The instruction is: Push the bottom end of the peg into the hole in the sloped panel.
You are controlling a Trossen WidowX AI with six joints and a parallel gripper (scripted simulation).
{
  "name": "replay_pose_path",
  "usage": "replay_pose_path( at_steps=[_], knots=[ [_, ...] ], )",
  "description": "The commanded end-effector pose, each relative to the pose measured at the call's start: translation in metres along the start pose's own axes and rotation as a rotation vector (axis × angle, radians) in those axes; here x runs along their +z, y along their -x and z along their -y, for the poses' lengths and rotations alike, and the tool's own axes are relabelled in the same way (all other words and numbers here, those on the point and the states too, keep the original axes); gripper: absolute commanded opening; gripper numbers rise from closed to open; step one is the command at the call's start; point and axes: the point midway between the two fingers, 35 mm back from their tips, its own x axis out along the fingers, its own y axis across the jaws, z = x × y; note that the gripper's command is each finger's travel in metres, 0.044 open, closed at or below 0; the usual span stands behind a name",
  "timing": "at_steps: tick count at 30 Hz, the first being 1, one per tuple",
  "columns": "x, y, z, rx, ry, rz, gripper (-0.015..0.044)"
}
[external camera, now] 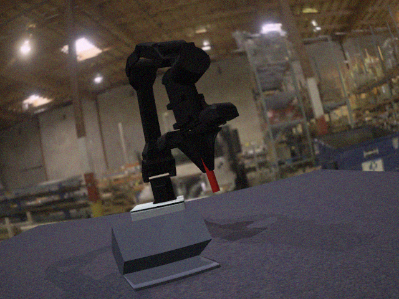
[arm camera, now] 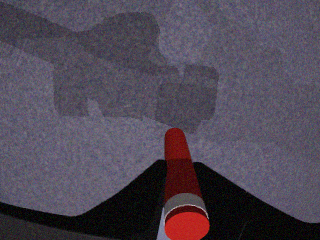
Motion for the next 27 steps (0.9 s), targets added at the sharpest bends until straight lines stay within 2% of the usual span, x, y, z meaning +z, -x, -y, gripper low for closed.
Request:
replay_pose_path(
  at_steps=[1, 27],
  knots=[
    [-0.005, 0.001, 0.001, -0.017, -0.027, 0.003, 0.0],
    [-0.042, 0.01, -0.001, -0.114, -0.172, -0.009, 0.0]
  ],
)
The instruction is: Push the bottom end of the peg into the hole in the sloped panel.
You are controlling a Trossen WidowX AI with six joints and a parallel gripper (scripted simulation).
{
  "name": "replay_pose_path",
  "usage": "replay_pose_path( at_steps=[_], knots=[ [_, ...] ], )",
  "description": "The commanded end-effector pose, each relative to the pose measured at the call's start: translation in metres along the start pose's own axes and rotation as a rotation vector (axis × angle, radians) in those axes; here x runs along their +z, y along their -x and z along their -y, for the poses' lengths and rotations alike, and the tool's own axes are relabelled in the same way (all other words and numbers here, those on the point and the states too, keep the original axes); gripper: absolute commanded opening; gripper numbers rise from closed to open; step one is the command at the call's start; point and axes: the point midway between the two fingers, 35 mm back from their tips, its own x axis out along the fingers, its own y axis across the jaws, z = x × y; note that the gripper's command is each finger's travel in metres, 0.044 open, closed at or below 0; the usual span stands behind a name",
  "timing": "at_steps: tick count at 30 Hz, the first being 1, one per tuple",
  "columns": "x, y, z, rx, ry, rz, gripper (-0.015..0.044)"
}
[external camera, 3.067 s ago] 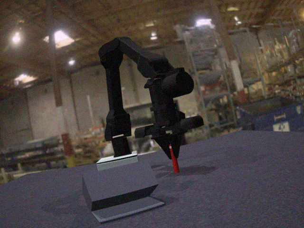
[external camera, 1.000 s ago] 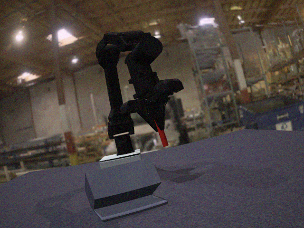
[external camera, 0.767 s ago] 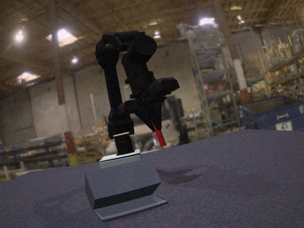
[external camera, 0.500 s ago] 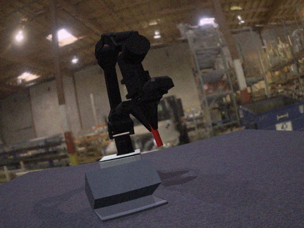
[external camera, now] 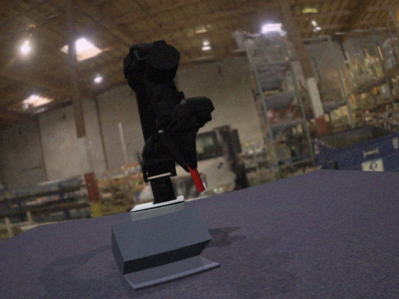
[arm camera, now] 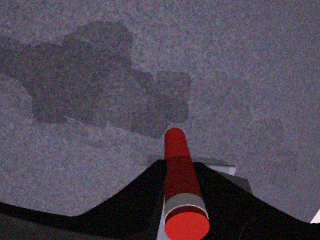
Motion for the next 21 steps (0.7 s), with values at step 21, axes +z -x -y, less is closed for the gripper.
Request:
replay_pose_path(
  at_steps=[21],
  knots=[
    [-0.035, 0.01, 0.002, -0.093, -0.133, -0.014, 0.0]
  ],
)
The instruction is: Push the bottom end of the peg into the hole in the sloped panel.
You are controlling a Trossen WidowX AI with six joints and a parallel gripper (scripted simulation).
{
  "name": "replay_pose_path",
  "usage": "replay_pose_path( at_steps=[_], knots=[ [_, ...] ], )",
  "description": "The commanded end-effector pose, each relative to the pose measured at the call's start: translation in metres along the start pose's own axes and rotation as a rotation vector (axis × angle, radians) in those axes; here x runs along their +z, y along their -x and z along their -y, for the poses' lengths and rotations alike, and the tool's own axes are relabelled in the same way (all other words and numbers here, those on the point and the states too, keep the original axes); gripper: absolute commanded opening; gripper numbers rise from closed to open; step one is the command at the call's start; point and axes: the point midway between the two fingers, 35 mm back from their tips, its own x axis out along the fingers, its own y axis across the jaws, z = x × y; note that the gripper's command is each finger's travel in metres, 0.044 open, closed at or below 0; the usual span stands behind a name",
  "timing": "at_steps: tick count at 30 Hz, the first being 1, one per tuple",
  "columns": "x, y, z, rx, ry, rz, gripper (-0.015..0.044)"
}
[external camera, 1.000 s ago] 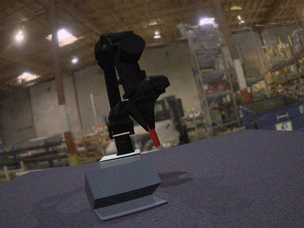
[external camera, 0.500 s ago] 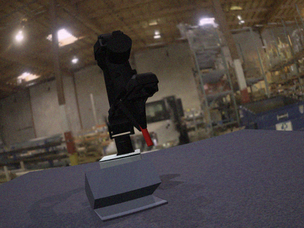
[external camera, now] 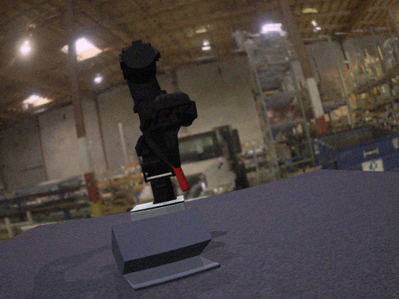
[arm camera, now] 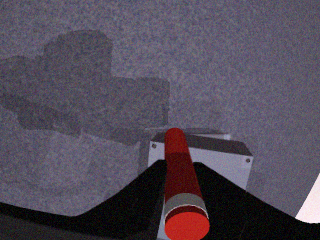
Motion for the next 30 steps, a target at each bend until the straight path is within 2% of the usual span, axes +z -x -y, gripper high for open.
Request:
replay_pose_path(
  at_steps=[1, 30],
  knots=[
    [-0.005, 0.001, 0.001, -0.017, -0.025, 0.001, 0.0],
    [-0.049, 0.017, 0.003, -0.129, -0.171, -0.031, 0.0]
  ],
)
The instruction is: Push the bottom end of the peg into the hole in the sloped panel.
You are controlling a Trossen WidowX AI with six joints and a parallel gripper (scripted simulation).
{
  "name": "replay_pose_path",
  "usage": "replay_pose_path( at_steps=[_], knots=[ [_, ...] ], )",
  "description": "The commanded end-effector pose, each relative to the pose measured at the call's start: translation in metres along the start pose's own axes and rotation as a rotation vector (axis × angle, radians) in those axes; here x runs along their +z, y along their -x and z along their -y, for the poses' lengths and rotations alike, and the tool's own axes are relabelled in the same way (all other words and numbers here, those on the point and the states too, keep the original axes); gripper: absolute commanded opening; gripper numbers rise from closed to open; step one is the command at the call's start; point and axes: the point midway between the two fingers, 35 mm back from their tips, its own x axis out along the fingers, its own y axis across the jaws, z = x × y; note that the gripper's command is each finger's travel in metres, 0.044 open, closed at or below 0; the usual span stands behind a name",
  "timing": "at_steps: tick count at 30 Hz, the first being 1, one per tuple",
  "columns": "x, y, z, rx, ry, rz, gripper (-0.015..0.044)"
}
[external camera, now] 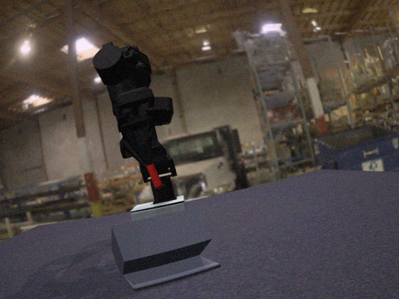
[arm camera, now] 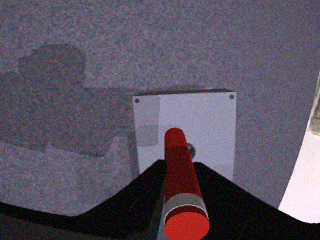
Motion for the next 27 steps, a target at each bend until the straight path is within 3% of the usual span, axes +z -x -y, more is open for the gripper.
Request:
replay_pose_path(
  at_steps=[1, 14, 27],
  knots=[
    [-0.005, 0.002, 0.001, -0.017, -0.023, 0.0, 0.0],
    [-0.024, 0.008, 0.004, -0.065, -0.08, -0.017, 0.0],
    [-0.031, -0.012, 0.008, -0.079, -0.096, -0.022, 0.0]
  ],
)
